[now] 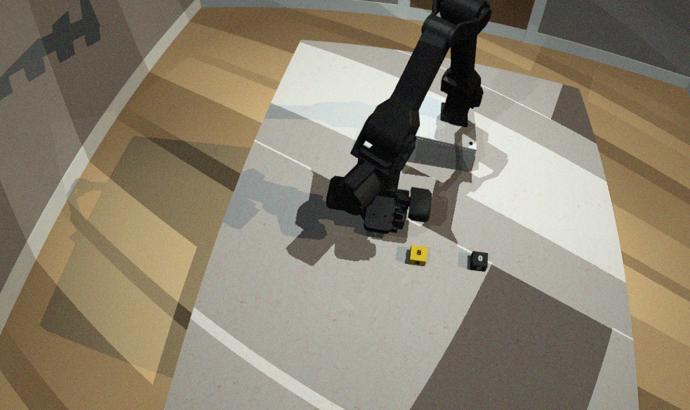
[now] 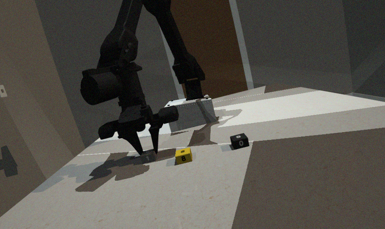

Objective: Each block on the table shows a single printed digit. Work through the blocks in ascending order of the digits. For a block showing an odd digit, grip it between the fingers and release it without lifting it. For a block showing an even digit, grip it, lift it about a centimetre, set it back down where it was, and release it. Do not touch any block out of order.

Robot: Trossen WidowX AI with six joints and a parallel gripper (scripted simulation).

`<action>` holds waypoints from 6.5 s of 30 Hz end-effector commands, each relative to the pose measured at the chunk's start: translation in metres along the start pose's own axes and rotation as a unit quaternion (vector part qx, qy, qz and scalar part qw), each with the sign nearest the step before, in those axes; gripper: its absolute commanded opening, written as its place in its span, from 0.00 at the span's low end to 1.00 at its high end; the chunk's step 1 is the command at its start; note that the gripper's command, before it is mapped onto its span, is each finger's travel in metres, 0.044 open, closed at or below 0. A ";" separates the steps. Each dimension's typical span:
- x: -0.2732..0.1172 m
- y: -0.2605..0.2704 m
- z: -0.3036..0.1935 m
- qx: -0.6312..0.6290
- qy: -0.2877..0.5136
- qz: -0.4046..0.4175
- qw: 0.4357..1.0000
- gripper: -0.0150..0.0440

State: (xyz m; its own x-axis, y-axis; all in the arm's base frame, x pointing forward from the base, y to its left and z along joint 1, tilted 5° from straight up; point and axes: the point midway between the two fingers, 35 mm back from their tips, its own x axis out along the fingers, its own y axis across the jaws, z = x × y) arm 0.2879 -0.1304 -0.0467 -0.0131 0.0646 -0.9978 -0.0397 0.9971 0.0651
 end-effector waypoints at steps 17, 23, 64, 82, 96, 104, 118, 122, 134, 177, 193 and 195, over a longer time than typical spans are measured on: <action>0.001 0.000 0.000 0.003 0.000 0.000 1.000 0.93; -0.033 0.000 0.000 0.003 0.000 0.000 1.000 0.93; -0.066 0.089 0.062 0.002 -0.003 0.004 1.000 0.64; -0.024 0.090 0.060 0.002 -0.003 0.004 1.000 0.93; -0.002 0.090 0.059 0.002 -0.003 0.004 1.000 0.93; -0.001 0.090 0.059 0.002 -0.003 0.004 1.000 0.67; -0.001 0.090 0.059 0.002 -0.003 0.004 1.000 0.46; -0.001 0.090 0.059 0.002 -0.003 0.004 1.000 0.46; -0.001 0.090 0.059 0.002 -0.003 0.004 1.000 0.46; -0.003 0.090 0.059 0.002 -0.003 0.004 1.000 0.46; -0.001 0.090 0.059 0.002 -0.003 0.004 1.000 0.64; -0.001 0.090 0.059 0.002 -0.003 0.004 1.000 0.72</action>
State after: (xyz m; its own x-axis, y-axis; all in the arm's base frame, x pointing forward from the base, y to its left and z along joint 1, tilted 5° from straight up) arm 0.3435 -0.0385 -0.0403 -0.0085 0.0725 -0.9973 -0.0399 0.9966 0.0727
